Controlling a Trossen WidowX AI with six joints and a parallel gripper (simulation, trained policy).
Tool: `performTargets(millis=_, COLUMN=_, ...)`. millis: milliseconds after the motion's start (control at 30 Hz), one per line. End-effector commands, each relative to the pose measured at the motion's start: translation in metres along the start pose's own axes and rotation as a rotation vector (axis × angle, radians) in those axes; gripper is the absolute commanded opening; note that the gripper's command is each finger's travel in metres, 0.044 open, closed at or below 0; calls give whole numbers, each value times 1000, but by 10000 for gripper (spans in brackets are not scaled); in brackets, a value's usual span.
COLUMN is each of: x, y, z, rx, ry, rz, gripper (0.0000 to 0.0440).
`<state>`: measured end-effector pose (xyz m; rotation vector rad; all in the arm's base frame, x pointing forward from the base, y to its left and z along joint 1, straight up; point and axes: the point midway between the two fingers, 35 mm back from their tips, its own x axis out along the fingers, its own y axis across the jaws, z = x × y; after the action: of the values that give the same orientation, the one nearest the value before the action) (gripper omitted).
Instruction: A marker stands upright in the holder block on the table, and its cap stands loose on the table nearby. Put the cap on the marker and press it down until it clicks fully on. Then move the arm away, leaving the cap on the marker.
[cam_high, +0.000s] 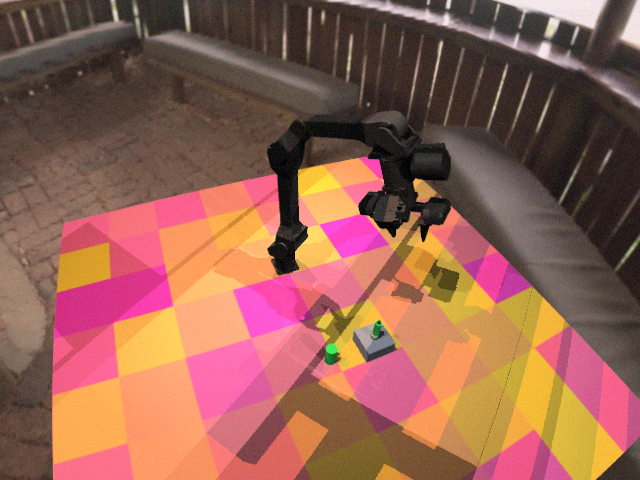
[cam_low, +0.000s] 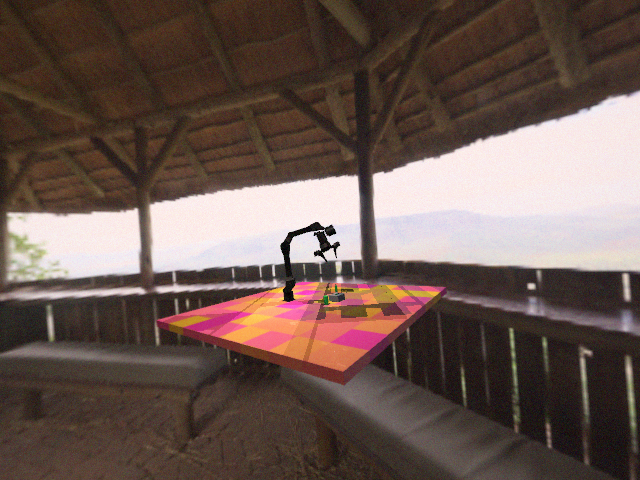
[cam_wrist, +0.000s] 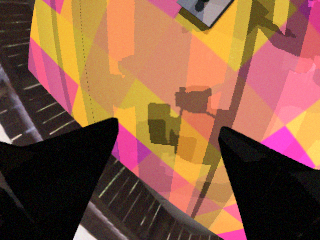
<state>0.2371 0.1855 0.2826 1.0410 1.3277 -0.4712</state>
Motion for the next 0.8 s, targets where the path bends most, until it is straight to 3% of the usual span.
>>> performTargets(millis=0, x=4, y=2, z=8, rx=17, ry=-5, rz=-17, gripper=331)
performTargets(millis=767, x=31, y=5, z=79, rx=175, ry=-65, rz=-113, gripper=331)
